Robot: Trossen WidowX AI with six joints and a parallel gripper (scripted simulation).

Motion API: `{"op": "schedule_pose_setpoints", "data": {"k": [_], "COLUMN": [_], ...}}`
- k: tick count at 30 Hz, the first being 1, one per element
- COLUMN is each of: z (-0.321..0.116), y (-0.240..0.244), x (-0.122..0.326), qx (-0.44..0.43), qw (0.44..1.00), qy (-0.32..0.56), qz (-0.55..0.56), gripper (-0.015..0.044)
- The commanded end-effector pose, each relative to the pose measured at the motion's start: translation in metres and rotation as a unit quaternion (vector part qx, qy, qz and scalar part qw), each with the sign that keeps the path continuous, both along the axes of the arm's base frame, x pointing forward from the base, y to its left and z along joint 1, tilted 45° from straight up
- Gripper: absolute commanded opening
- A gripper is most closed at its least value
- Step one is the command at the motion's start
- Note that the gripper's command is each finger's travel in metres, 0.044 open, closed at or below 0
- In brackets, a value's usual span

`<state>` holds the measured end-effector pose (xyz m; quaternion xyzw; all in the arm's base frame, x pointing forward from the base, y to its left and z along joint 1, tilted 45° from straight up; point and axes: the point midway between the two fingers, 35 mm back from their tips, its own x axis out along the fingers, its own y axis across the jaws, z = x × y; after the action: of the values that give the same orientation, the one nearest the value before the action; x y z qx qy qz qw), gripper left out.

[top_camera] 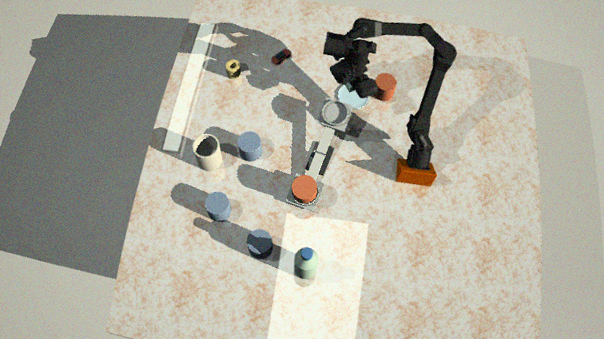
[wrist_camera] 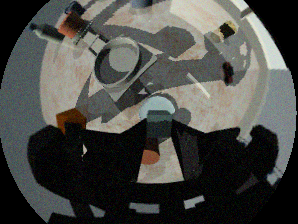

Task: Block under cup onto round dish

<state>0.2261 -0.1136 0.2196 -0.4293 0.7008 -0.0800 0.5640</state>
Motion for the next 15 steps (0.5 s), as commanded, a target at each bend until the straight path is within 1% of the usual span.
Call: {"op": "schedule_pose_setpoints", "data": {"k": [1, 8, 15], "z": [0.003, 0.001, -0.015], "y": [-0.015, -0.021, -0.037], "x": [-0.01, -0.013, -0.013], "qx": [-0.009, -0.01, -0.01], "qw": [1.0, 1.0, 1.0], "qy": [0.008, 0.011, 0.01], "qz": [-0.006, -0.009, -0.01], "gripper": [0.0, 0.0, 0.0]}}
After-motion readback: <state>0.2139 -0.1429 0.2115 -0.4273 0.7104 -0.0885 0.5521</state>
